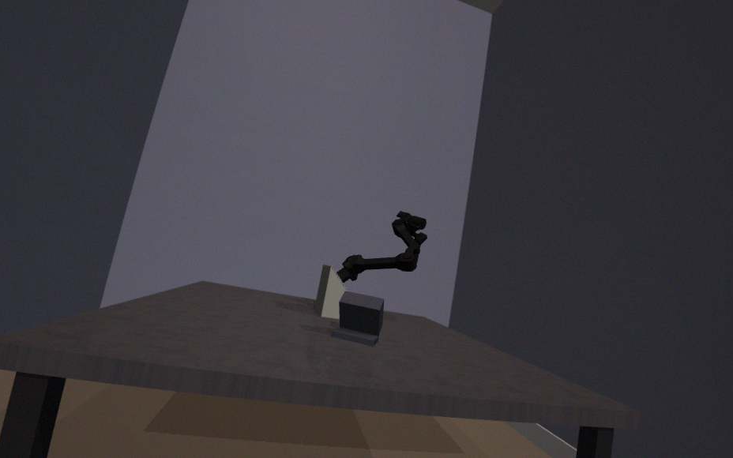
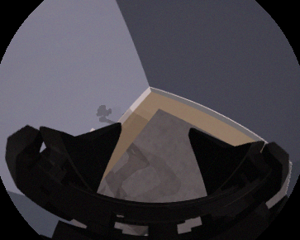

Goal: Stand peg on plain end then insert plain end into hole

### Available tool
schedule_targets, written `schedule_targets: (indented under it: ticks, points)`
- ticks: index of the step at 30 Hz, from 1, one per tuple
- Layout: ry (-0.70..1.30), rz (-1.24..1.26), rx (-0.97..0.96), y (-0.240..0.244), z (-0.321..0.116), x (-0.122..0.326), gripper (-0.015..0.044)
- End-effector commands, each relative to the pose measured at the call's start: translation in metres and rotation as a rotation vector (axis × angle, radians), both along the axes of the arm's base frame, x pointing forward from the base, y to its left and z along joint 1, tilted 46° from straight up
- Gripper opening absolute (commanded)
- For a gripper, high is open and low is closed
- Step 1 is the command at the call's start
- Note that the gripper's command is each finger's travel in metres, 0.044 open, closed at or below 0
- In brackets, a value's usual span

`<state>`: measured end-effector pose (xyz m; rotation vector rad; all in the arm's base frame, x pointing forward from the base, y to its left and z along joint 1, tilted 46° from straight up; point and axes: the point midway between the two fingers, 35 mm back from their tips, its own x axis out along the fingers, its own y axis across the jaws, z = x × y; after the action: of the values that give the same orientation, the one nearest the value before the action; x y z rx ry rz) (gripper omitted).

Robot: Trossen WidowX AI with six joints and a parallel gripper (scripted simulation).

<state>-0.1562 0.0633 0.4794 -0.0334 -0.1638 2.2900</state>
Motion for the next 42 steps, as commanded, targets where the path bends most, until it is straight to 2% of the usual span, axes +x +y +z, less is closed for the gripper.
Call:
schedule_targets:
  ticks: [1, 2, 16, 29, 42]
  points:
    - [0.000, 0.003, 0.002, -0.001, 0.000, 0.000, 0.0426]
    - [0.000, 0.011, 0.008, -0.003, 0.001, -0.002, 0.0440]
    - [0.034, 0.247, 0.176, -0.063, 0.013, -0.032, 0.0440]
    - [-0.006, 0.491, 0.476, -0.142, 0.016, -0.046, 0.0440]
    - [0.006, 0.738, 0.806, -0.230, 0.009, -0.034, 0.0440]
